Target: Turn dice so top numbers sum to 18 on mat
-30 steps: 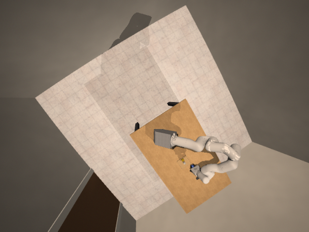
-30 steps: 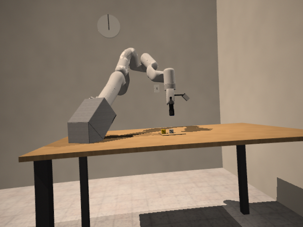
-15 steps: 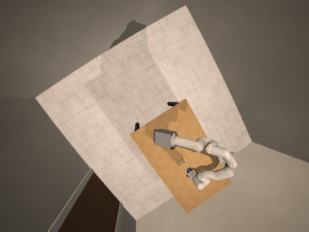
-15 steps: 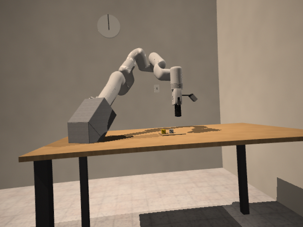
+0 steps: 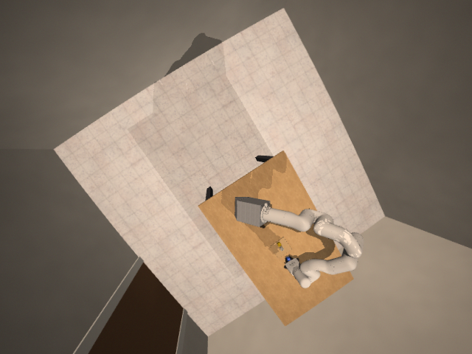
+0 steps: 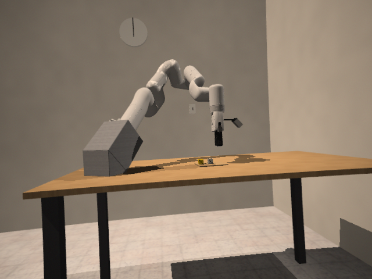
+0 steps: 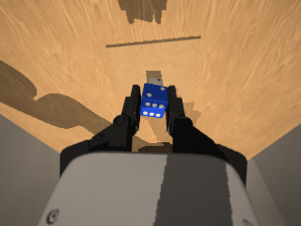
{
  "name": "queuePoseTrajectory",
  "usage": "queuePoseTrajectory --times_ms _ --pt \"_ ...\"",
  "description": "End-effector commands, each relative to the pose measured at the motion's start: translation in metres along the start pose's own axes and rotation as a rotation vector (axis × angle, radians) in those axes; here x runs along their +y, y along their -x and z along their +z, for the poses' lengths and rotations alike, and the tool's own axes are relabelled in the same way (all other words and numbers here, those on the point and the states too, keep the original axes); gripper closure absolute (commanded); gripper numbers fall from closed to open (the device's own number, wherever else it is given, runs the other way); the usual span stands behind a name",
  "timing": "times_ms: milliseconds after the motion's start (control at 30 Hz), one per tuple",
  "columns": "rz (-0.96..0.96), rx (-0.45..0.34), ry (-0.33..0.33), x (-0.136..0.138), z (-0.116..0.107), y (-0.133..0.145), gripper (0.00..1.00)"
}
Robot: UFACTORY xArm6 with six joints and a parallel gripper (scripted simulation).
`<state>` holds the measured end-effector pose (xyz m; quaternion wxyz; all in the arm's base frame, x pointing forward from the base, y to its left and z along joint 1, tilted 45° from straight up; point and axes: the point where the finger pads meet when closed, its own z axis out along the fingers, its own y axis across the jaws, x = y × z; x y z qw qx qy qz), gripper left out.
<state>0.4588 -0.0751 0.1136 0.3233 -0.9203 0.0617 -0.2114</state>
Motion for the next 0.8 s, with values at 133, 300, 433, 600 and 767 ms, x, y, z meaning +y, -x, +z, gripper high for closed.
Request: queuePoseTrajectory --times_ms 133,300,433,600,767 --pt "-0.001 0.003 0.001 0.0 0.025 -0.001 0.79" --pt "-0.001 0.003 0.001 0.0 0.049 -0.001 0.79" --pt "-0.001 0.003 0.001 0.0 0.066 -0.002 0.79" --pt "-0.001 0.003 0.001 0.0 0.077 -0.002 0.79" --pt "-0.001 0.003 0.001 0.0 0.081 -0.002 0.79"
